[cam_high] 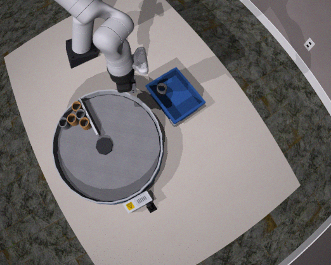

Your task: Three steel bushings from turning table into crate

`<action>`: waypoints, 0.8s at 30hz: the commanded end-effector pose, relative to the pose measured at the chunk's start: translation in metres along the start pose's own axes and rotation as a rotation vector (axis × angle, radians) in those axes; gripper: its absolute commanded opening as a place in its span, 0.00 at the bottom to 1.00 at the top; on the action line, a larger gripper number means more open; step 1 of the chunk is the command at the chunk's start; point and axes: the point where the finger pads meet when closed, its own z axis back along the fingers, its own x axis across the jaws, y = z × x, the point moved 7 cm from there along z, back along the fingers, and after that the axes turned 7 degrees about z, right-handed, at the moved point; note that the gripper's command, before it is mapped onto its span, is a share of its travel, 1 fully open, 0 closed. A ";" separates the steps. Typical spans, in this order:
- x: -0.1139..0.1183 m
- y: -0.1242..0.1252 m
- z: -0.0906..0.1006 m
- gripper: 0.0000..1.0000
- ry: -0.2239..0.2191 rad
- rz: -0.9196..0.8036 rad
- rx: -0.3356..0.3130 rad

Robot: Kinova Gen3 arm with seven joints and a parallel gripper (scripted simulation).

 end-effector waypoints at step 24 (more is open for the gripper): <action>0.012 -0.110 -0.001 0.45 -0.004 -0.004 0.004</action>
